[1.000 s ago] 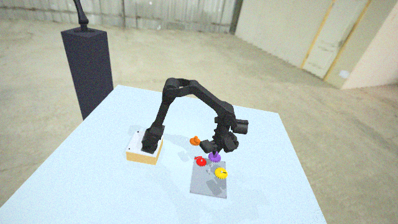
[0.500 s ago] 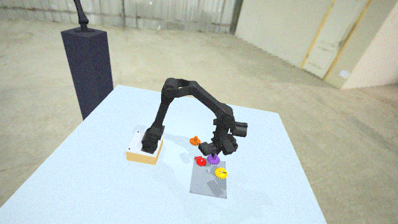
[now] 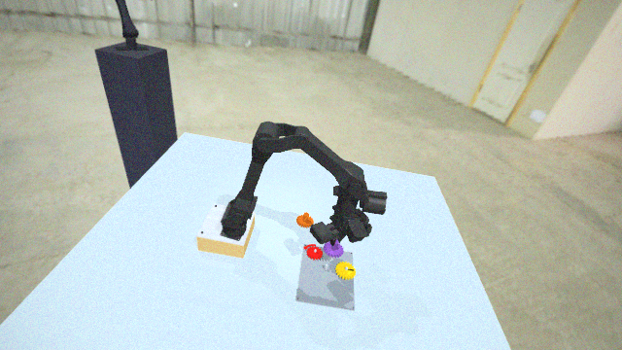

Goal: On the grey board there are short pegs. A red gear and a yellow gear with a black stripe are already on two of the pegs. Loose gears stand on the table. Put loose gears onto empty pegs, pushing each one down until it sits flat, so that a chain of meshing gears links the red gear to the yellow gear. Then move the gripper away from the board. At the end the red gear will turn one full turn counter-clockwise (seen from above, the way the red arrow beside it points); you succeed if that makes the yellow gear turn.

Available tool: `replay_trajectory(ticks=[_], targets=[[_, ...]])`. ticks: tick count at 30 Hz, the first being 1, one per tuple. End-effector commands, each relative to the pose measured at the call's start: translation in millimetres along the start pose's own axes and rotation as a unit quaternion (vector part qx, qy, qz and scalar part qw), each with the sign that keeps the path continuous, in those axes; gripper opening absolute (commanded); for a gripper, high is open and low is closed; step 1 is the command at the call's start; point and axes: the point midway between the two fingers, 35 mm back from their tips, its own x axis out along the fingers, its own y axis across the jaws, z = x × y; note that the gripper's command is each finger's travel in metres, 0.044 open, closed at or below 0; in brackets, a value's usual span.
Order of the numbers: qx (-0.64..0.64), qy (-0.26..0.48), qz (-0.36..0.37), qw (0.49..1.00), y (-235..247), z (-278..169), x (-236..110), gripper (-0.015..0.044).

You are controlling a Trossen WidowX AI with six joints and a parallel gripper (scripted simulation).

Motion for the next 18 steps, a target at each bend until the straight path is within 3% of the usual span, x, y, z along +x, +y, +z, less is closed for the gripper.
replay_trajectory(ticks=[1, 18], targets=[[-0.016, 0.002, 0.000, 1.000, 0, -1, 3, 0.0000], [-0.043, 0.002, 0.000, 0.999, 0, 0, 28, 0.0000]])
